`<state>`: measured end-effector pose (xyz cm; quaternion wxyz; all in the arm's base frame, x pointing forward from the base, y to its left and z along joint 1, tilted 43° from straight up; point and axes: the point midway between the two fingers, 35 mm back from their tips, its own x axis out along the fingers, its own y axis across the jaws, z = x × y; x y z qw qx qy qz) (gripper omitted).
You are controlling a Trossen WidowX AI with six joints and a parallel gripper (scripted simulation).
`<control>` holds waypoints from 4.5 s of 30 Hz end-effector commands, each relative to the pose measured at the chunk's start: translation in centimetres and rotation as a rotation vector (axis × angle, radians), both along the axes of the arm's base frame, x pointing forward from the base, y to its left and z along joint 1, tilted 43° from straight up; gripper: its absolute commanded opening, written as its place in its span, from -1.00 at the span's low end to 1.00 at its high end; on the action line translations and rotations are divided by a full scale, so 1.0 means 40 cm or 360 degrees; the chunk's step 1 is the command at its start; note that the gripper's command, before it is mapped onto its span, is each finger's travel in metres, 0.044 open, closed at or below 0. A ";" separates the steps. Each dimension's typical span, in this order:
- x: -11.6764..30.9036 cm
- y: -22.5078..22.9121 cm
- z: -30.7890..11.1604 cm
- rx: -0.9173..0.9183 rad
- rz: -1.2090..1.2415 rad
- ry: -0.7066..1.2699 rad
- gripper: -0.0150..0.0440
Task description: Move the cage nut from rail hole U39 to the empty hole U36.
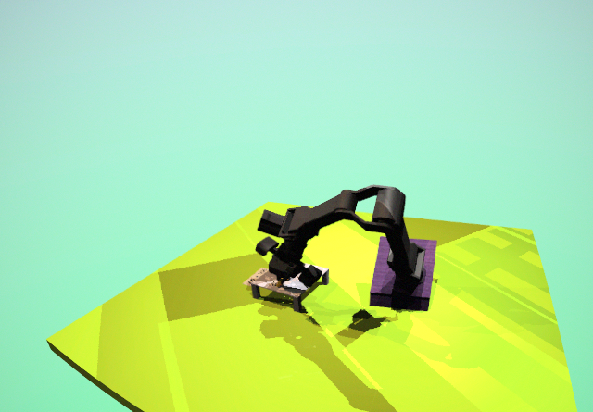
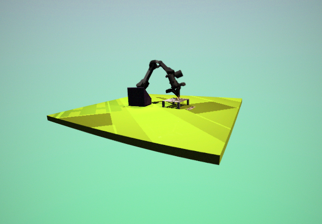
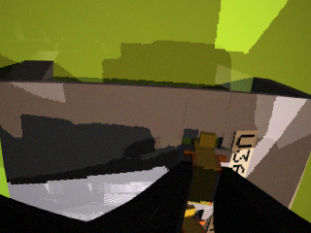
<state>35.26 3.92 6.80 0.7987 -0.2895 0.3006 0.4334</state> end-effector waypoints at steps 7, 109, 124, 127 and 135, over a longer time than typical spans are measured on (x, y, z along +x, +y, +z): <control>-0.003 0.000 0.001 -0.0006 -0.0019 -0.0012 -0.40; -0.011 0.007 -0.003 -0.0011 -0.0029 -0.0021 -0.40; -0.011 0.007 -0.003 -0.0011 -0.0028 -0.0019 -0.40; -0.011 0.007 -0.003 -0.0011 -0.0028 -0.0019 -0.40; -0.012 0.007 -0.004 -0.0011 -0.0028 -0.0019 -0.40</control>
